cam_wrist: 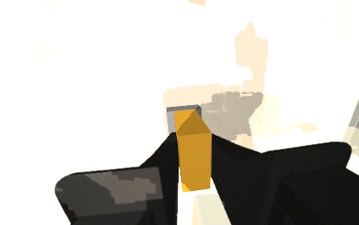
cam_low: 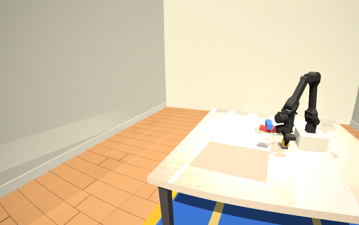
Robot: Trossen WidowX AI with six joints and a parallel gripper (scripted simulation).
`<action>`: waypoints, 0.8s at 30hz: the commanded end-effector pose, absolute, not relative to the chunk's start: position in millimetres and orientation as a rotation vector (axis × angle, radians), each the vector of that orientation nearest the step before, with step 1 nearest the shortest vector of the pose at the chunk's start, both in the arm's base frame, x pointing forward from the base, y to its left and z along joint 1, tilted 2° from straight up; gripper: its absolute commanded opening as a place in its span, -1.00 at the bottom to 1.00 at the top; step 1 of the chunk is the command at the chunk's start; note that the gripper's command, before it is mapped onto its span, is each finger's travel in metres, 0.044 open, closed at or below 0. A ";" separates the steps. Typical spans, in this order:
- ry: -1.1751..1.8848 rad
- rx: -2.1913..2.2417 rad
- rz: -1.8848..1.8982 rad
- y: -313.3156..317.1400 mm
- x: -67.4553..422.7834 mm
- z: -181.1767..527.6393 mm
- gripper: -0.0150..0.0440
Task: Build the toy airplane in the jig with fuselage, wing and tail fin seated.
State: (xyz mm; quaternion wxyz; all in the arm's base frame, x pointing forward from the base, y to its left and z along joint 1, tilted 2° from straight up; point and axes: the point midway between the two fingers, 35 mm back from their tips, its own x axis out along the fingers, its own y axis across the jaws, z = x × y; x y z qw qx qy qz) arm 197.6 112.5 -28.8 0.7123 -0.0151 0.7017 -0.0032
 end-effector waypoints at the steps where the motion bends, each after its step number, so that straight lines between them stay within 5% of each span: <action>1: 1.557 -0.035 -0.004 112.7 197.5 -28.3 -0.49; 24: 1.557 -0.037 -0.005 119.7 205.0 29.9 -0.49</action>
